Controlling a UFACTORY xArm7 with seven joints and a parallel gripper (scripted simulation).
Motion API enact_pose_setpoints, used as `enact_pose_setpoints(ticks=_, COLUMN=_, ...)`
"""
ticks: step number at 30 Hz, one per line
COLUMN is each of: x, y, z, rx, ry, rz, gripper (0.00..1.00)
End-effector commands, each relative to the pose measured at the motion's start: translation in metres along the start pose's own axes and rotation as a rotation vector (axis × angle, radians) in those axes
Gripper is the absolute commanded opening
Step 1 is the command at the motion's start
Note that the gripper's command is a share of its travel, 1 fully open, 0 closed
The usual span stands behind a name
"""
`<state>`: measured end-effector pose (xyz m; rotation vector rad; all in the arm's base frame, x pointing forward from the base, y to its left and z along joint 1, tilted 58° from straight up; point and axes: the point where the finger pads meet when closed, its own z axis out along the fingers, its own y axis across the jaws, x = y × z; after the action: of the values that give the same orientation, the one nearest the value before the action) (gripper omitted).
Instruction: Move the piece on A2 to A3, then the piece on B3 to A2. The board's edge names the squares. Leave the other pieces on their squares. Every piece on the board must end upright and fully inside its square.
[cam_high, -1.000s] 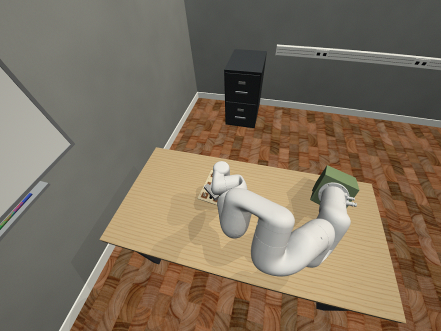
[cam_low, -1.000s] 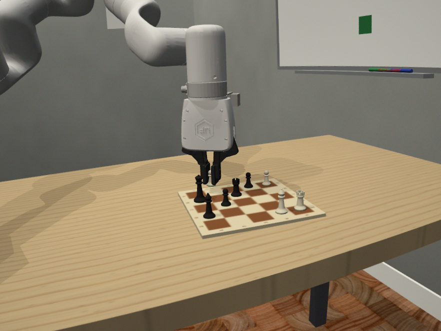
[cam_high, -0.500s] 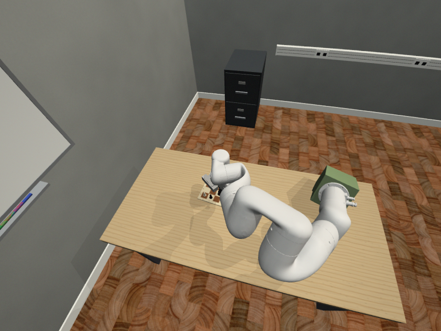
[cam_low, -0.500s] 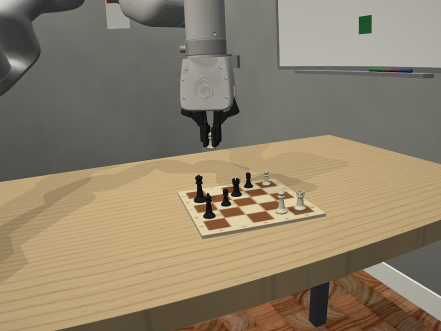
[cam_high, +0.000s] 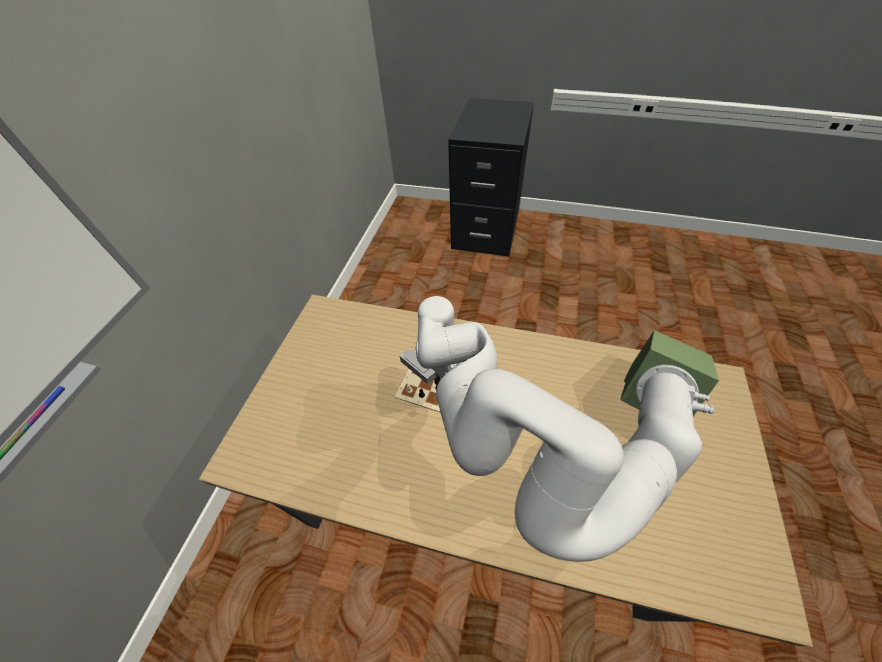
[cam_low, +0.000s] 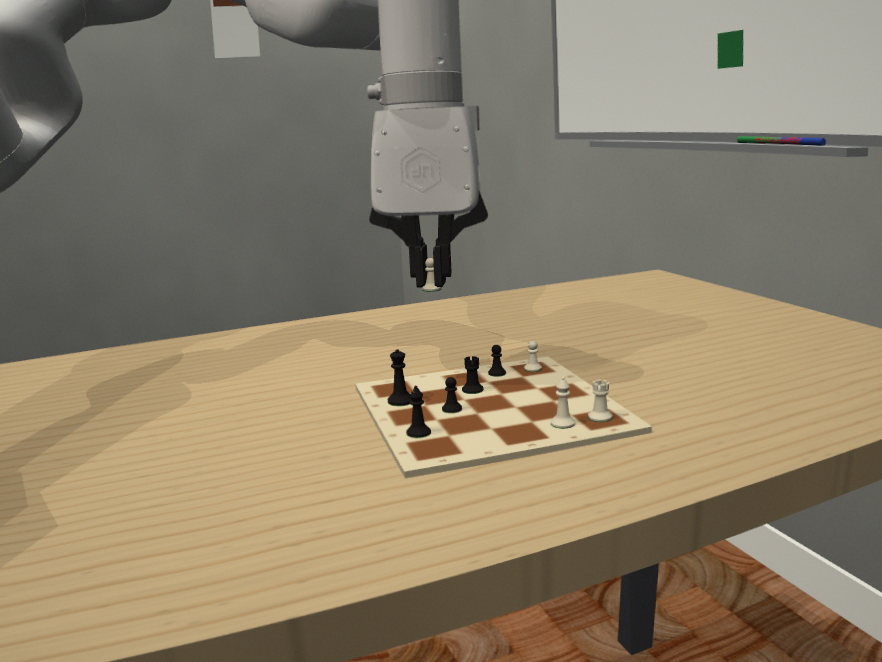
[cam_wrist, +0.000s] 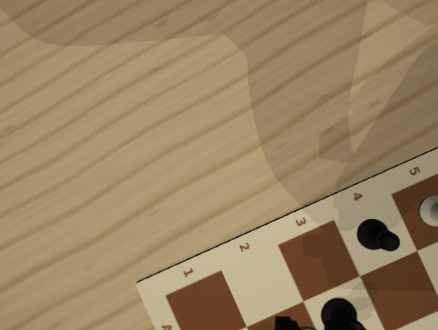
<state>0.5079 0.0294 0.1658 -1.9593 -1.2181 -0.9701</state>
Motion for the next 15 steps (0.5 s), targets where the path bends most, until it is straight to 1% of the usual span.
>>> enact_pose_setpoints(ticks=1, x=0.0128, y=0.0271, z=-0.0028, rx=-0.006, ry=0.003, rz=-0.279, gripper=0.00)
enact_pose_setpoints(ticks=4, x=0.0136, y=0.0287, z=-0.0029, rx=-0.006, ry=0.004, rz=-0.410, gripper=0.00)
enact_pose_setpoints(ticks=5, x=0.0136, y=0.0287, z=-0.0029, rx=-0.006, ry=0.004, rz=-0.423, gripper=0.00)
enact_pose_setpoints(ticks=15, x=0.0136, y=0.0287, z=-0.0028, rx=-0.006, ry=0.004, rz=-0.423, gripper=0.00)
